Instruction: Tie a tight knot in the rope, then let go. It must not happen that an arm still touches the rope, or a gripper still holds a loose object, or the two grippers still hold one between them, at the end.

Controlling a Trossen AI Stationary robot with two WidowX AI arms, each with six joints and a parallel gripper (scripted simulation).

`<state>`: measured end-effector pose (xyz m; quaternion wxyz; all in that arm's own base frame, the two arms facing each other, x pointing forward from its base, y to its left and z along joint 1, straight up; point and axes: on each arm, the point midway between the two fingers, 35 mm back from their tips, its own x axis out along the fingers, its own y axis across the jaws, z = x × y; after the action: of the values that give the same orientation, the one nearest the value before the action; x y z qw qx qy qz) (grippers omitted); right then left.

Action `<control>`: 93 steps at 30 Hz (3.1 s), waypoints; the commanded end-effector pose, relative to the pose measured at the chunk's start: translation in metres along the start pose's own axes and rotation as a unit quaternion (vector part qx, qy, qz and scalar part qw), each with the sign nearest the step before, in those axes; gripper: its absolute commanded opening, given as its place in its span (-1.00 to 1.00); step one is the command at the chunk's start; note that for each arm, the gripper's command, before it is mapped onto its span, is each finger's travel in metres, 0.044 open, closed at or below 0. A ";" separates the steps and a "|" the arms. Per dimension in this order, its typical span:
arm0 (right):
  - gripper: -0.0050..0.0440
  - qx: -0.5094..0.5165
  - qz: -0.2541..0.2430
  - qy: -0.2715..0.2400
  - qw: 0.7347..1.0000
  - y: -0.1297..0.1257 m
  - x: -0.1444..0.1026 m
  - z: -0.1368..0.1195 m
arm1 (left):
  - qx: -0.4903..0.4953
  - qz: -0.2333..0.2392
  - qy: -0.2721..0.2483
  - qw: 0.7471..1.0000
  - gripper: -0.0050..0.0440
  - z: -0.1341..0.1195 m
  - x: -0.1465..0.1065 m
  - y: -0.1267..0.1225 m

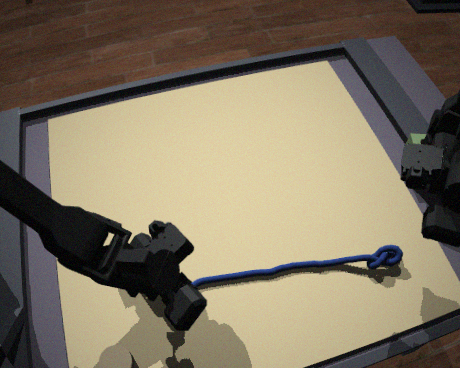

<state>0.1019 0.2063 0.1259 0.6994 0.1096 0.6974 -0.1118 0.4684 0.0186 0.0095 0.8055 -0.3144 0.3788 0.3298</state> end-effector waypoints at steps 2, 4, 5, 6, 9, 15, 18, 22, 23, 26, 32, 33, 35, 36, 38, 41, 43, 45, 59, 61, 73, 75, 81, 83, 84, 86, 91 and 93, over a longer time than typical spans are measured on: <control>0.61 -0.001 0.011 0.000 1.000 0.002 -0.006 0.000 | -0.005 -0.012 -0.007 1.000 -0.39 0.007 -0.007 -0.007; 0.61 -0.001 0.011 0.000 1.000 0.002 -0.006 0.000 | -0.005 -0.012 -0.007 1.000 -0.39 0.007 -0.007 -0.007; 0.51 -0.001 0.011 0.000 1.000 0.002 -0.006 0.000 | -0.005 -0.012 -0.007 1.000 -0.39 0.007 -0.007 -0.007; 0.41 -0.001 0.011 0.000 1.000 0.002 -0.006 0.000 | -0.005 -0.012 -0.007 1.000 -0.39 0.007 -0.007 -0.007; 0.12 -0.001 0.011 0.000 1.000 0.002 -0.006 0.000 | -0.005 -0.012 -0.007 1.000 -0.39 0.007 -0.007 -0.007; -0.39 -0.001 0.011 0.000 1.000 0.002 -0.006 0.000 | -0.005 -0.012 -0.007 1.000 -0.39 0.007 -0.007 -0.007; -0.39 -0.001 0.011 0.000 1.000 0.002 -0.006 0.000 | -0.005 -0.012 -0.007 1.000 -0.39 0.007 -0.007 -0.007; -0.39 -0.001 0.011 0.000 1.000 0.002 -0.006 0.000 | -0.005 -0.012 -0.007 1.000 -0.39 0.007 -0.007 -0.007; -0.39 -0.001 0.011 0.000 1.000 0.002 -0.006 0.000 | -0.005 -0.012 -0.007 1.000 -0.39 0.007 -0.007 -0.007; -0.39 -0.001 0.011 0.000 1.000 0.002 -0.006 0.000 | -0.005 -0.012 -0.007 1.000 -0.39 0.007 -0.007 -0.007; -0.39 -0.001 0.011 0.000 1.000 0.002 -0.006 0.000 | -0.005 -0.012 -0.007 1.000 -0.39 0.007 -0.007 -0.007; -0.39 -0.001 0.011 0.000 1.000 0.002 -0.006 0.000 | -0.005 -0.012 -0.007 1.000 -0.39 0.007 -0.007 -0.007; -0.39 -0.001 0.011 0.000 1.000 0.002 -0.006 0.000 | -0.005 -0.012 -0.007 1.000 -0.39 0.007 -0.007 -0.007; -0.29 -0.001 0.011 0.000 1.000 0.002 -0.006 0.000 | -0.005 -0.012 -0.007 1.000 -0.29 0.007 -0.008 -0.007; -0.29 -0.001 0.011 0.000 1.000 0.002 -0.006 0.000 | -0.005 -0.012 -0.007 1.000 -0.29 0.007 -0.008 -0.007; 0.00 -0.001 0.011 0.000 1.000 0.002 -0.006 0.000 | -0.005 -0.012 -0.007 1.000 0.00 0.013 -0.017 -0.010; 0.20 -0.001 0.011 0.000 1.000 0.002 -0.006 0.000 | -0.006 -0.012 -0.007 1.000 0.20 0.018 -0.026 -0.012; 0.40 -0.001 0.011 0.000 1.000 0.002 -0.006 0.000 | -0.006 -0.012 -0.007 1.000 0.40 0.021 -0.030 -0.014; 1.00 -0.001 0.011 0.000 1.000 0.002 -0.006 0.000 | -0.006 -0.012 -0.007 1.000 1.00 0.037 -0.056 -0.021; 1.00 -0.001 0.011 0.000 1.000 0.002 -0.006 0.000 | -0.006 -0.012 -0.007 1.000 1.00 0.041 -0.063 -0.023; 1.00 -0.001 0.011 0.000 1.000 0.002 -0.006 0.000 | -0.006 -0.012 -0.007 1.000 1.00 0.059 -0.091 -0.031; 1.00 -0.001 0.011 0.000 1.000 0.002 -0.006 0.000 | -0.006 -0.012 -0.007 1.000 1.00 0.063 -0.098 -0.033; 1.00 -0.001 0.011 0.000 1.000 0.002 -0.006 0.000 | -0.006 -0.012 -0.007 1.000 1.00 0.070 -0.110 -0.036; 1.00 -0.001 0.011 0.000 1.000 0.002 -0.006 0.000 | -0.006 -0.012 -0.007 1.000 1.00 0.075 -0.119 -0.039; 1.00 -0.001 0.011 0.000 1.000 0.002 -0.006 0.000 | -0.006 -0.012 -0.007 1.000 1.00 0.077 -0.122 -0.040; 1.00 -0.001 0.011 0.000 1.000 0.002 -0.006 0.000 | -0.006 -0.012 -0.007 1.000 1.00 0.078 -0.124 -0.040; 1.00 -0.001 0.011 0.000 1.000 0.002 -0.006 0.000 | -0.006 -0.012 -0.007 1.000 1.00 0.078 -0.124 -0.040; 1.00 -0.001 0.011 0.000 1.000 0.002 -0.006 0.000 | -0.006 -0.012 -0.007 1.000 1.00 0.078 -0.124 -0.040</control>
<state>0.1021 0.2066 0.1268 0.6996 0.1102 0.6972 -0.1112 0.4675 0.0185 0.1451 0.8040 -0.3128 0.3822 0.3310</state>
